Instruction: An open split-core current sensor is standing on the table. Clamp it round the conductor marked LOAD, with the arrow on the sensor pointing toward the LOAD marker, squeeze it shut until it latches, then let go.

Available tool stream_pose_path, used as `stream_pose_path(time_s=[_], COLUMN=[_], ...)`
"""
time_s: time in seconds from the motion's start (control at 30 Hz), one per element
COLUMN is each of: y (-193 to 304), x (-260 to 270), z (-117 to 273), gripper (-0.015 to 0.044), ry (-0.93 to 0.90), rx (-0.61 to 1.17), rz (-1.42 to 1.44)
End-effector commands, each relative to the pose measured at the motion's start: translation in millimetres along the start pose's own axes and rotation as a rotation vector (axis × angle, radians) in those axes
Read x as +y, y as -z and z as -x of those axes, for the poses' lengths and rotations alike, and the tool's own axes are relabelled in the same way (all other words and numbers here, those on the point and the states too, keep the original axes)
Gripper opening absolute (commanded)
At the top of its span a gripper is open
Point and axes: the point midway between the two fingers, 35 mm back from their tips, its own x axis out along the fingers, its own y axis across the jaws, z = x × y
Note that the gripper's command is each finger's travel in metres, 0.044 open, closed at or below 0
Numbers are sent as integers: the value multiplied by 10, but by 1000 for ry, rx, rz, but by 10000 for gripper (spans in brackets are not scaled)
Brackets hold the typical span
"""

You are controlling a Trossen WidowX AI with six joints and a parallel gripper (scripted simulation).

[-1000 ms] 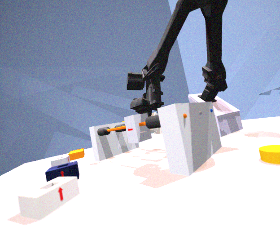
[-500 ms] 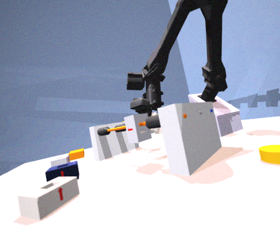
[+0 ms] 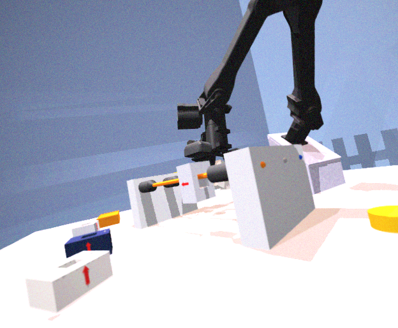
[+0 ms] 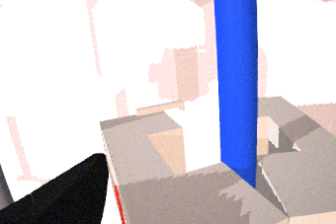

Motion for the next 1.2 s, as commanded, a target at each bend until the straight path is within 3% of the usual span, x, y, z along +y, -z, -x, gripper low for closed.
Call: stream_pose_path(time_s=[0.0,0.27,1.17], y=[-21,-1,12], x=[15,24,-32], z=[58,139,128], gripper=[0,0,0], ry=[46,153,161], rx=[-6,1,3], rz=[-2,2,0])
